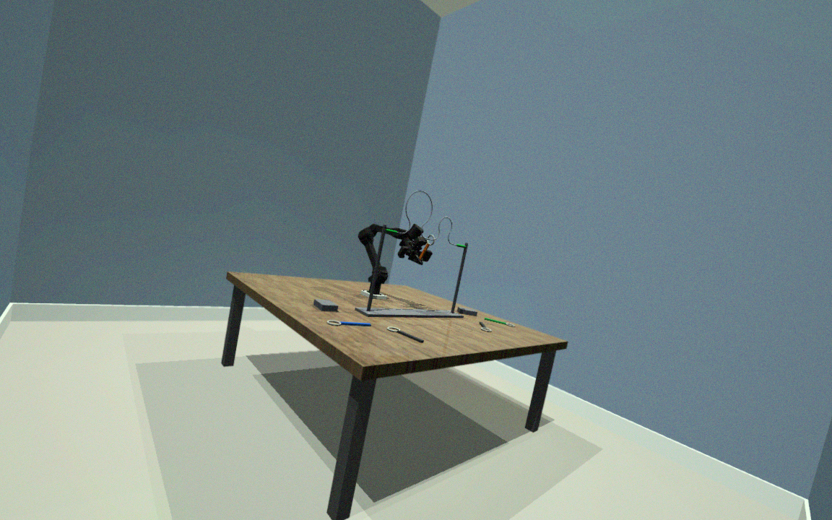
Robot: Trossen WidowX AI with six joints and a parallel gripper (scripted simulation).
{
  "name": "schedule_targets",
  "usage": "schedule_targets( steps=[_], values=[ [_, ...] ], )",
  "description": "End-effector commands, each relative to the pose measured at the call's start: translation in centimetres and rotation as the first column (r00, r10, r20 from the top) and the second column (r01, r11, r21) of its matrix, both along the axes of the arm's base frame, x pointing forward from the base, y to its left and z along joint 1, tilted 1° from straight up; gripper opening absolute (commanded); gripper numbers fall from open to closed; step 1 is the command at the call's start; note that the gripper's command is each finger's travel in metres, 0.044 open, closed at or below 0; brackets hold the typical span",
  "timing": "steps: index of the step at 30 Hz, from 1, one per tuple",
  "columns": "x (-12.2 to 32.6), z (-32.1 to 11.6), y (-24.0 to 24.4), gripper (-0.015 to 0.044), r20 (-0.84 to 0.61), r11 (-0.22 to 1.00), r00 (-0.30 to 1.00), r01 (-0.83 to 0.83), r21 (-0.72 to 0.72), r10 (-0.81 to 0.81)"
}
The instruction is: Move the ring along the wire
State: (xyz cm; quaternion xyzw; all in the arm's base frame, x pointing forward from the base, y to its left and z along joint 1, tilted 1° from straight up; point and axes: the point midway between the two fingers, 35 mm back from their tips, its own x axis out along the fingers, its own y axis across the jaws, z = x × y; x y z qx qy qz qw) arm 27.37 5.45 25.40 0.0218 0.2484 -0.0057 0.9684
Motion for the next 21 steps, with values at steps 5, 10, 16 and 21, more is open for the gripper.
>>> schedule_targets(
  steps=[5, 10, 16, 21],
  values=[
    [0.0, 0.3, 1.9, -0.0150, -0.006, 0.996, 1.000, 0.001, 0.095, 0.000],
    [-0.2, 0.7, 3.3, -0.0150, -0.013, 0.984, 1.000, -0.001, 0.180, 0.003],
    [-0.3, 1.3, 5.1, -0.0150, -0.022, 0.954, 1.000, -0.001, 0.301, 0.008],
    [-0.5, 2.1, 6.7, -0.0150, -0.030, 0.913, 0.999, -0.001, 0.408, 0.014]
  ],
)
